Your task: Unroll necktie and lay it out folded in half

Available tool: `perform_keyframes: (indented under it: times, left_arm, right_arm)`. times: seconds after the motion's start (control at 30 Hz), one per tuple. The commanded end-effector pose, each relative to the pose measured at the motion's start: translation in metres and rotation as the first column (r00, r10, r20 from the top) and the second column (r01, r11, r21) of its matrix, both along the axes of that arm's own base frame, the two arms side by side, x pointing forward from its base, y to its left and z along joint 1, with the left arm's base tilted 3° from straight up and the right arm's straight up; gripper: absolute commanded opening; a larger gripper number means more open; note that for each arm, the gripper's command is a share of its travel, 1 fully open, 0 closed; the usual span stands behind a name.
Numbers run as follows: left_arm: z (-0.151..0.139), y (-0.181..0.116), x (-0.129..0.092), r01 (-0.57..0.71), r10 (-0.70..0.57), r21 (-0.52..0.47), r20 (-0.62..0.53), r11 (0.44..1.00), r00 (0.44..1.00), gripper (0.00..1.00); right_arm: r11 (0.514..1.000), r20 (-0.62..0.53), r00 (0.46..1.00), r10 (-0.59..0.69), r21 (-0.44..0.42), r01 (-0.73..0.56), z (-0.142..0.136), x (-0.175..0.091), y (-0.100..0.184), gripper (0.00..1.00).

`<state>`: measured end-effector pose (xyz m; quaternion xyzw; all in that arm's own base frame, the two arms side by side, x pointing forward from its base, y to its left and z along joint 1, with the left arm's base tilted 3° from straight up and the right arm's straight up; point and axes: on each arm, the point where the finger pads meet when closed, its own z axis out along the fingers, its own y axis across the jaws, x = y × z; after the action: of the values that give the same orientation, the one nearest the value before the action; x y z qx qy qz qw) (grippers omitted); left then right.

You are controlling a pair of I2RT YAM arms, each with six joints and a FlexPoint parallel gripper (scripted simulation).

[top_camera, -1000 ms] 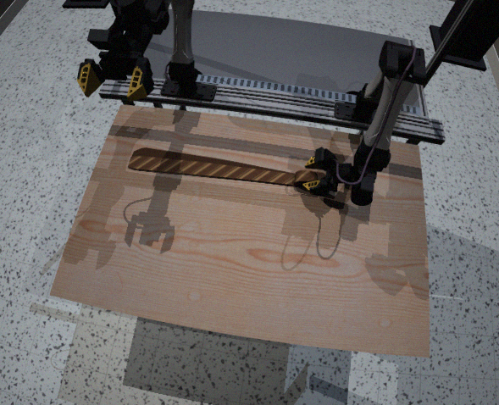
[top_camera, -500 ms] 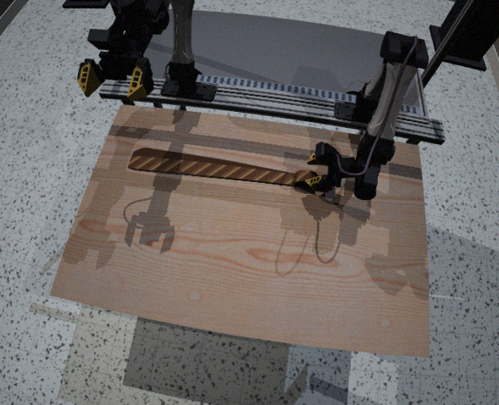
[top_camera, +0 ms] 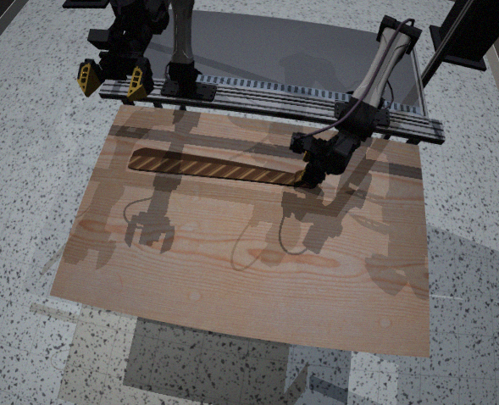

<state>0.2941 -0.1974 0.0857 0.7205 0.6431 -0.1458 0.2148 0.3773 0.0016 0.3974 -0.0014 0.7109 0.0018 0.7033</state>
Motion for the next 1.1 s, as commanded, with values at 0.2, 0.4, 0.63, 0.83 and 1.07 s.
perform_keyframes:
  times: [0.2,0.4,0.63,0.83,1.07]
  left_arm:
    - [-0.010,0.025,-0.006,-0.083,0.101,0.535,-0.004,0.841,0.995,0.65]
    - [-0.009,0.025,-0.006,-0.096,0.133,0.696,0.001,0.711,0.991,0.64]
    - [-0.023,0.025,-0.005,-0.096,0.133,0.696,0.001,0.711,0.991,0.64]
    - [-0.043,0.024,-0.005,-0.096,0.133,0.696,0.001,0.711,0.991,0.64]
    - [-0.069,0.023,-0.004,-0.096,0.133,0.696,0.001,0.711,0.991,0.64]
  right_arm:
    - [1.000,-0.001,1.000,0.000,0.000,0.000,0.000,0.000,0.000,1.00]
    - [1.000,-0.001,1.000,0.000,0.000,0.000,0.000,0.000,0.000,1.00]
    - [1.000,-0.001,1.000,0.000,0.000,0.000,0.000,0.000,0.000,1.00]
    - [1.000,-0.001,1.000,0.000,0.000,0.000,0.000,0.000,0.000,1.00]
    - [1.000,-0.001,1.000,0.000,0.000,0.000,0.000,0.000,0.000,1.00]
